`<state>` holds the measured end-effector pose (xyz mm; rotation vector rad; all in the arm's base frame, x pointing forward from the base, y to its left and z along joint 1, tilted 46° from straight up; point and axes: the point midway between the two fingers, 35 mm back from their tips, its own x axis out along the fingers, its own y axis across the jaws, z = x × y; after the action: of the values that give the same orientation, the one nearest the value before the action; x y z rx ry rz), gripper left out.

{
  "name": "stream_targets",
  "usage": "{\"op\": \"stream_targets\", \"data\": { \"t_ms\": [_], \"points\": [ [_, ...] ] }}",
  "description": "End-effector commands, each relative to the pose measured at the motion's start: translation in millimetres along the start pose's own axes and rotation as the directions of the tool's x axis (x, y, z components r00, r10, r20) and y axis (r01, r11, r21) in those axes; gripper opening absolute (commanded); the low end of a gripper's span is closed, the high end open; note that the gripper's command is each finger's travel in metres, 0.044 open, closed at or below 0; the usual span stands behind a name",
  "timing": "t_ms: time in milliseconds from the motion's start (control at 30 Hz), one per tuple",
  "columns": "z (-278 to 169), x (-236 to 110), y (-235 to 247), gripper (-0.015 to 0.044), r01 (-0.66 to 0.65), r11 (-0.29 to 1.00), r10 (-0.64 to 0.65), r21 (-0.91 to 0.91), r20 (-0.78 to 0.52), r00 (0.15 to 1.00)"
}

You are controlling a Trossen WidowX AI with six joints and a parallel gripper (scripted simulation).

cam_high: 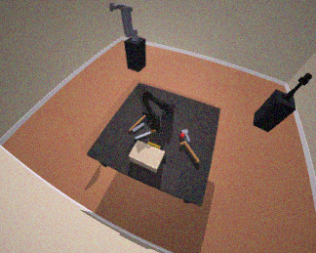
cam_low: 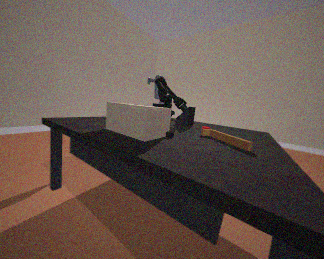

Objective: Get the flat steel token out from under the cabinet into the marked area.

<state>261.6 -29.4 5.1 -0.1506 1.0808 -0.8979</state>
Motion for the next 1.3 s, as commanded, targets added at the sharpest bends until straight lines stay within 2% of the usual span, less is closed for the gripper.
{"op": "stream_targets", "data": {
  "t_ms": [0, 1267],
  "points": [
    [6, -3, -4, 0.0000, -0.005, 1.000, 0.005, 0.005, 0.020, 1.000],
    [27, -4, -39, 0.0000, -0.003, 1.000, 0.003, 0.004, 0.021, 1.000]
  ]
}}
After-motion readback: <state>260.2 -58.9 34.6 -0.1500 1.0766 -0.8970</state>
